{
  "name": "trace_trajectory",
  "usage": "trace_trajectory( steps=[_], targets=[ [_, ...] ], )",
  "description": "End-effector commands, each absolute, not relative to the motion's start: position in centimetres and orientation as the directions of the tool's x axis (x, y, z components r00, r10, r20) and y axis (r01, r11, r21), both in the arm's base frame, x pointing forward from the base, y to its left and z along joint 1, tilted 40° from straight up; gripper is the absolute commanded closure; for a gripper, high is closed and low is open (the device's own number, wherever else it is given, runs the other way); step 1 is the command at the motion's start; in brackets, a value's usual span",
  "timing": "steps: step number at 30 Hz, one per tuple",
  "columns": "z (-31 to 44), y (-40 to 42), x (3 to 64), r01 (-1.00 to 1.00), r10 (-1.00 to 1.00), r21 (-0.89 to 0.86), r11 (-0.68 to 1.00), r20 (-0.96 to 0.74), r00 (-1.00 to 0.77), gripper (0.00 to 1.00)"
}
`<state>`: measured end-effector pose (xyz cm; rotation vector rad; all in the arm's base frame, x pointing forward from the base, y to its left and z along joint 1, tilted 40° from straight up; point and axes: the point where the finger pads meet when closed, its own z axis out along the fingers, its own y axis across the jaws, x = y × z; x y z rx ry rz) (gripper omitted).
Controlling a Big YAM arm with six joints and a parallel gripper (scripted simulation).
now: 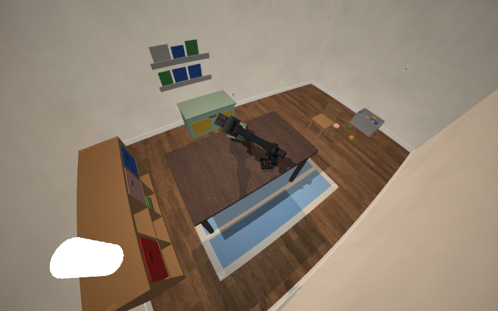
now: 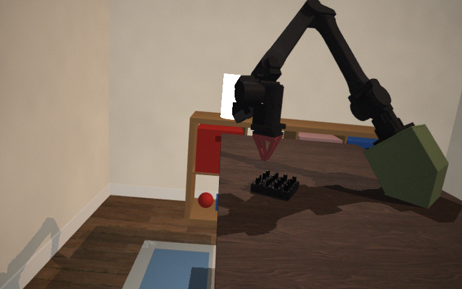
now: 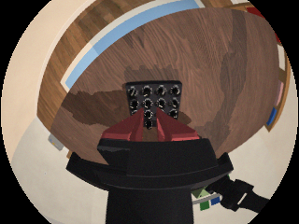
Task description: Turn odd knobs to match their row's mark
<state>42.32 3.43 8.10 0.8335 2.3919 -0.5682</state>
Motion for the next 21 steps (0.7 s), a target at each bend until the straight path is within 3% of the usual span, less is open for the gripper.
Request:
trace_trajectory(
  steps=[1, 21],
  targets=[
    [10.31, 5.30, 44.02, 0.658, 0.431, -0.161, 0.735, -0.638, -0.638, 0.82],
    [9.90, 5.35, 44.33, 0.654, 0.427, -0.161, 0.739, -0.639, -0.640, 0.82]
  ],
)
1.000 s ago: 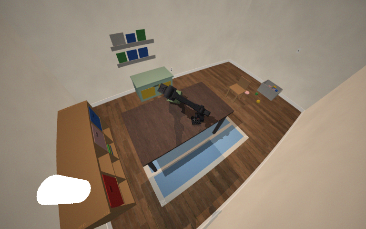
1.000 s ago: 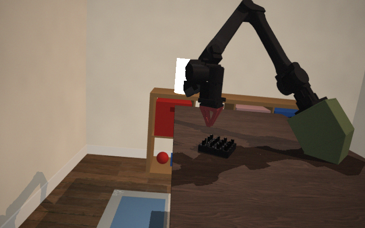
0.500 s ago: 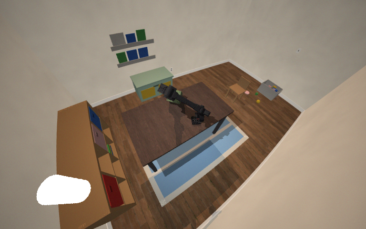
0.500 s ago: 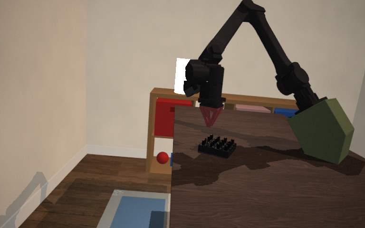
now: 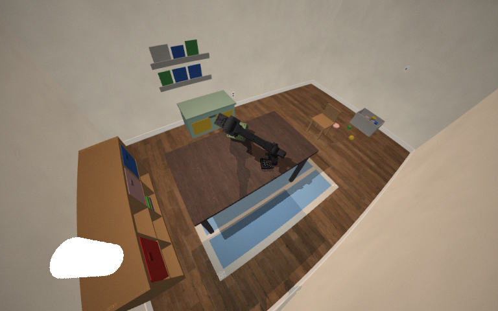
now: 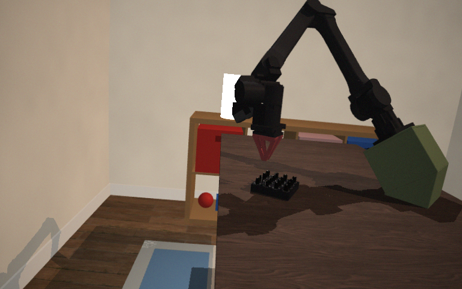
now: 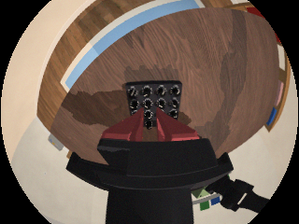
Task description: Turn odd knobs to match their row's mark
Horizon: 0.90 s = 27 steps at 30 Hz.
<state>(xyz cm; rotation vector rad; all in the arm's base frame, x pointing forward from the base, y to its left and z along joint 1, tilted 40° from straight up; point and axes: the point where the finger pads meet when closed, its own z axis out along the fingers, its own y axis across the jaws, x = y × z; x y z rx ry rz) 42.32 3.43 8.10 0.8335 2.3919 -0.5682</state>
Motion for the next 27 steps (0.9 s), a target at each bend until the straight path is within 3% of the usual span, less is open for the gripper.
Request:
trace_trajectory(
  steps=[1, 27],
  targets=[
    [9.8, 5.4, 44.4, 0.652, 0.425, -0.160, 0.741, -0.640, -0.640, 0.82],
    [6.4, 2.2, 43.8, 0.662, 0.434, -0.201, 0.722, -0.615, -0.659, 0.82]
  ],
)
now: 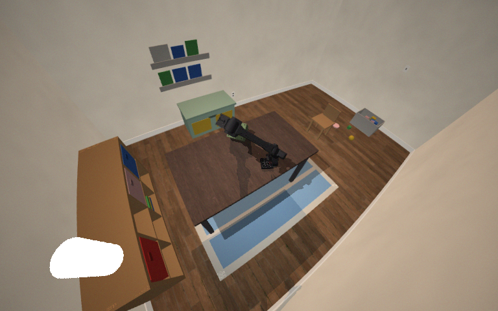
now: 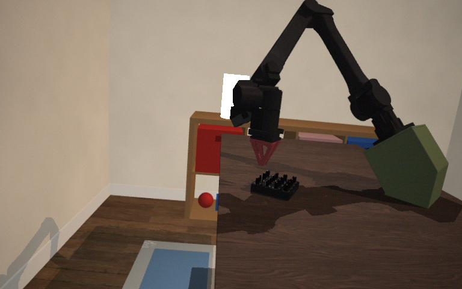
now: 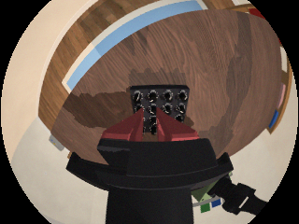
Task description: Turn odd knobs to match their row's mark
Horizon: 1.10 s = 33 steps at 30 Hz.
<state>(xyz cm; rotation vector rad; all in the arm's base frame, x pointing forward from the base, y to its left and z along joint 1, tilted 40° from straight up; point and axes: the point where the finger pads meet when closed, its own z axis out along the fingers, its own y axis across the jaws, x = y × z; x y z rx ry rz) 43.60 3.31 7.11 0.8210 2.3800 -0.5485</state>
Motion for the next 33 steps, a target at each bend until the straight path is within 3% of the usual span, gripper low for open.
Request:
trace_trajectory(
  steps=[1, 33],
  targets=[
    [6.3, 2.1, 43.9, 0.662, 0.434, -0.201, 0.722, -0.615, -0.659, 0.82],
    [4.9, 1.1, 44.5, 0.662, 0.433, -0.201, 0.722, -0.615, -0.659, 0.82]
  ],
)
